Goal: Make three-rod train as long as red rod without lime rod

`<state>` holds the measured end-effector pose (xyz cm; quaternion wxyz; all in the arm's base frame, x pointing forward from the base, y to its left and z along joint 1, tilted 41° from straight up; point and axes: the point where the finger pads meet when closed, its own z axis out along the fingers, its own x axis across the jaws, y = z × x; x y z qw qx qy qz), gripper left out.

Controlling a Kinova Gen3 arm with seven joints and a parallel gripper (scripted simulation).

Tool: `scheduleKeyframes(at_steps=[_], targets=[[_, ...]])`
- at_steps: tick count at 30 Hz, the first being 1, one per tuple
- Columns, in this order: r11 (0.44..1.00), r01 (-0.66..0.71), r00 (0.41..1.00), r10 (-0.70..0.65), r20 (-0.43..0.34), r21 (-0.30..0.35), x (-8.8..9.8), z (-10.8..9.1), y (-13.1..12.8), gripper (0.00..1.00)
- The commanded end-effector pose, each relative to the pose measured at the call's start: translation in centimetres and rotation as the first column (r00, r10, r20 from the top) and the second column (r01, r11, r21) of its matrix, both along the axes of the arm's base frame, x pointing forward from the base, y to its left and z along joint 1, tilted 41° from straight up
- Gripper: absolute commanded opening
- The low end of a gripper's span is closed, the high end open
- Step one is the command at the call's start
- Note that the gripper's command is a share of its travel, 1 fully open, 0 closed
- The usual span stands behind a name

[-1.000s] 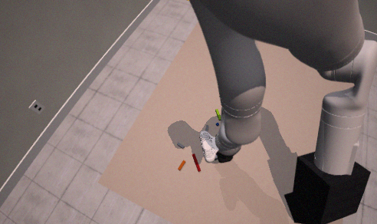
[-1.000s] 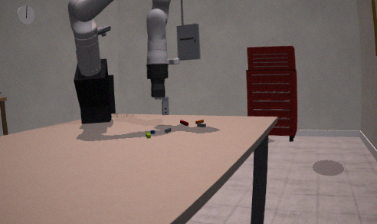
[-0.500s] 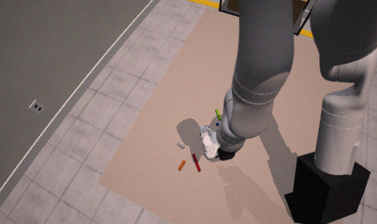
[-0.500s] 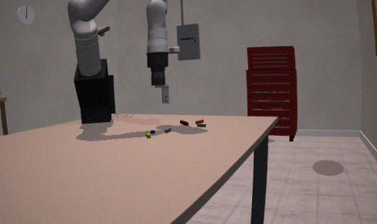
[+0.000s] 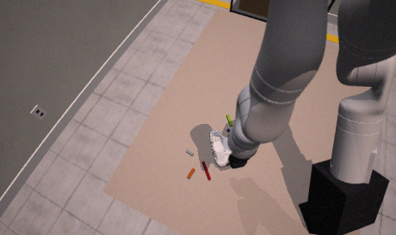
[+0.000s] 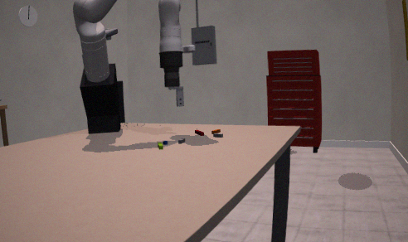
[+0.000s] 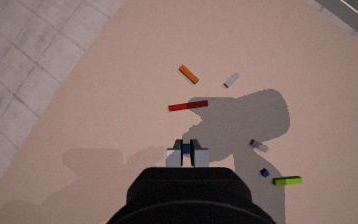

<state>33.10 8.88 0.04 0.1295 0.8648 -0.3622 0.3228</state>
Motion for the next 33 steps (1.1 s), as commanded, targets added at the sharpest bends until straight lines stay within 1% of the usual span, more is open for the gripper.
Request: scheduleKeyframes(at_steps=[1,27,33], targets=[[1.0,-0.006,1.0,0.006,0.001,0.003,-0.1,0.1,0.3,0.24],[1.0,-0.014,1.0,0.014,-0.005,-0.001,0.1,0.4,0.3,0.24],[0.998,-0.058,0.998,0.057,-0.034,-0.02,1.1,1.5,-0.1,0.24]])
